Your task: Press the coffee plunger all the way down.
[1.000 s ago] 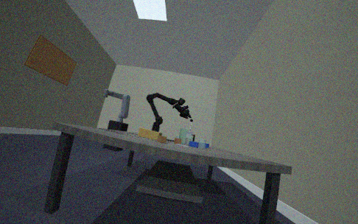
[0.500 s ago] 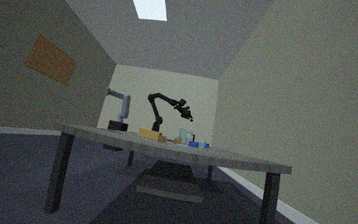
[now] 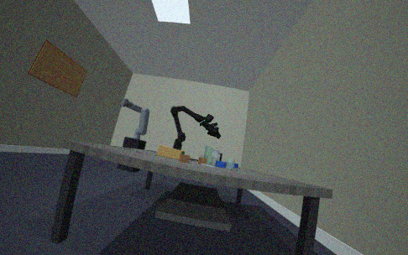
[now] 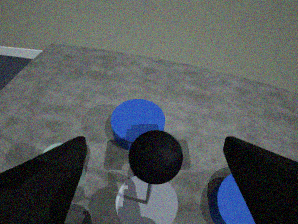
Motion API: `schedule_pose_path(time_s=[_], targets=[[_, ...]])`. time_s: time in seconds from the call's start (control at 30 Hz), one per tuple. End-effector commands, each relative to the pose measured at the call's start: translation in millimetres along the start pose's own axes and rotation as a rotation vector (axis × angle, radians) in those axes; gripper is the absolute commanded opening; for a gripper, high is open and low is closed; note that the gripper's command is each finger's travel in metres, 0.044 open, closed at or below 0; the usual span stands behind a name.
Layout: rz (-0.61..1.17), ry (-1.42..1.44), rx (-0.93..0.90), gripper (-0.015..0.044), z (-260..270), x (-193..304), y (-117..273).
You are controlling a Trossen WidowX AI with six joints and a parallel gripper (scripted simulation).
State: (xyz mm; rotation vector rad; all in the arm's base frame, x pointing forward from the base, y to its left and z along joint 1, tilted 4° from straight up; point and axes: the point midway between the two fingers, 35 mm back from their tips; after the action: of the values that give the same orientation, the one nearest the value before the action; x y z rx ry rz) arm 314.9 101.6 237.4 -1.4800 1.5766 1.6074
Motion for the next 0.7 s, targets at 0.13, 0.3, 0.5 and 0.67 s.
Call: schedule_pose_path(time_s=[0.13, 0.3, 0.5, 0.67], targets=[[0.000, 0.004, -0.006, 0.0230, 1.2, 1.0, -1.2], [0.000, 0.004, -0.006, 0.0138, 1.2, 1.0, -1.2], [0.000, 0.004, -0.006, 0.0124, 1.2, 1.0, -1.2], [0.000, 0.004, -0.006, 0.0124, 1.5, 2.2, -2.4]])
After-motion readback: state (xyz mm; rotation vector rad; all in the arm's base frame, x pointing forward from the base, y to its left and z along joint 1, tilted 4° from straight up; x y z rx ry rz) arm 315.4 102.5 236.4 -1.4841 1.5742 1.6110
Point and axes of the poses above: the point midway between the two fingers, 35 mm back from their tips, its own y axis back along the fingers, its own z axis across the jaws, x = y × z, and after that the axes turned 13 degrees about y, right-handed
